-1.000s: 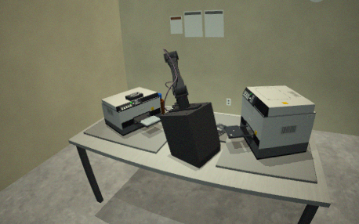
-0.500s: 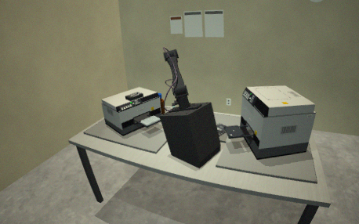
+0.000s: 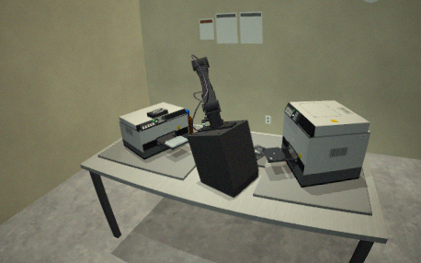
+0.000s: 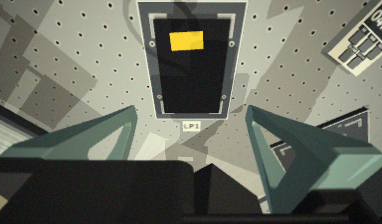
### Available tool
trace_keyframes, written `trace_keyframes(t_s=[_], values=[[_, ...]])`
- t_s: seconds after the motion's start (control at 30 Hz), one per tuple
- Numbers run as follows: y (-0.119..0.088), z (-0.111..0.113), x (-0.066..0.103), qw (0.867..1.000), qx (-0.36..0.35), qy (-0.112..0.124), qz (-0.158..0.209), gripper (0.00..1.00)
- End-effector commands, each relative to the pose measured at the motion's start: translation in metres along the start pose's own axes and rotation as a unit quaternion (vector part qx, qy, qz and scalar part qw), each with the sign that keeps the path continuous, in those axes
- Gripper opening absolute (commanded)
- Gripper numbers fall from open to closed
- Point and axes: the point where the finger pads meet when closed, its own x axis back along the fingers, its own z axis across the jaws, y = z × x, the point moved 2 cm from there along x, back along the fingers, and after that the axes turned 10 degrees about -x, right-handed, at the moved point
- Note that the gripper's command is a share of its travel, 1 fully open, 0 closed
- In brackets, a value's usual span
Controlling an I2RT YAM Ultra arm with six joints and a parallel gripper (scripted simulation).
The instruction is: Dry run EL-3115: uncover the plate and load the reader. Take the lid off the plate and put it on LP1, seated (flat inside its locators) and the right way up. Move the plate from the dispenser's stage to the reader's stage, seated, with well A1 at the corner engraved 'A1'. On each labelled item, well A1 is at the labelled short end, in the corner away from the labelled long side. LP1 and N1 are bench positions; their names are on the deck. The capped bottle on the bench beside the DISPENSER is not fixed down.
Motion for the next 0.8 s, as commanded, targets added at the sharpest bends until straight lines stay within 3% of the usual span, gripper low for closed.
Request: trace_keyframes(t_s=[0.0, 0.7, 0.73, 0.77], values=[[0.002, -0.001, 0.006, 1.000, -0.001, 0.001, -0.005, 1.00], [0.002, -0.001, 0.006, 1.000, -0.001, 0.001, -0.005, 1.00], [-0.011, 0.005, 0.010, 1.000, 0.018, 0.001, 0.004, 1.00], [0.006, 0.009, 0.009, 1.000, 0.025, -0.002, -0.011, 1.00]])
